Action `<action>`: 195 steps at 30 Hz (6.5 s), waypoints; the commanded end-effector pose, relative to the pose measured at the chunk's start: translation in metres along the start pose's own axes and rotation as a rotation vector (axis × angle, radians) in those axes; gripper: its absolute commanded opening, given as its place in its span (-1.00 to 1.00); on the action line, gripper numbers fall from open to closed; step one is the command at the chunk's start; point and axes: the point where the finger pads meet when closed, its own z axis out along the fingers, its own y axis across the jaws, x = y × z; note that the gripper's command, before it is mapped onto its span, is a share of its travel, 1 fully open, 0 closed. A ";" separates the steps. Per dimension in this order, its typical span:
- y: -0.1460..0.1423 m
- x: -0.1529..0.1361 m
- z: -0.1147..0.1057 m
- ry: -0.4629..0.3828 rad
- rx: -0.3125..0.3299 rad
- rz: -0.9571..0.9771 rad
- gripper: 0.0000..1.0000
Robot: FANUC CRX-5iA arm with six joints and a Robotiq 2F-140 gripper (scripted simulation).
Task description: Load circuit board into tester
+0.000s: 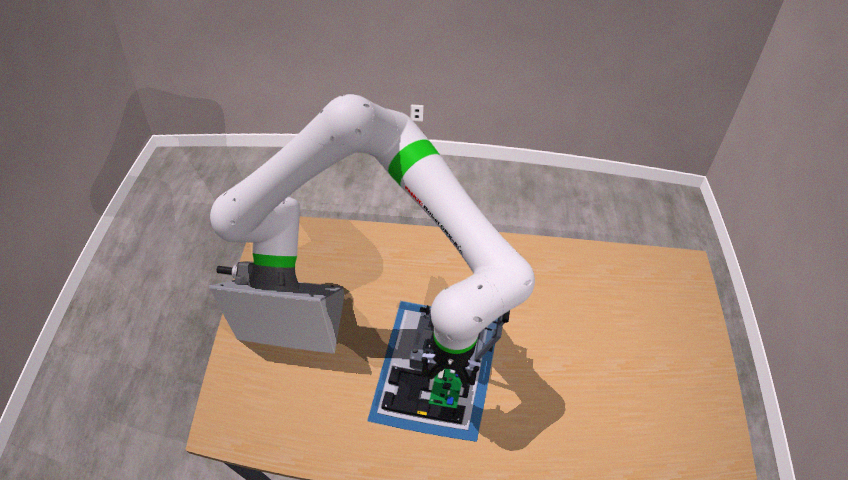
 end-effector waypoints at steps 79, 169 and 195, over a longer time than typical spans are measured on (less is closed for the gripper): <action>0.001 -0.005 -0.025 0.000 0.000 0.000 -0.09; 0.041 -0.170 -0.037 0.000 0.000 0.000 -0.09; 0.041 -0.170 -0.037 0.000 0.000 0.000 -0.09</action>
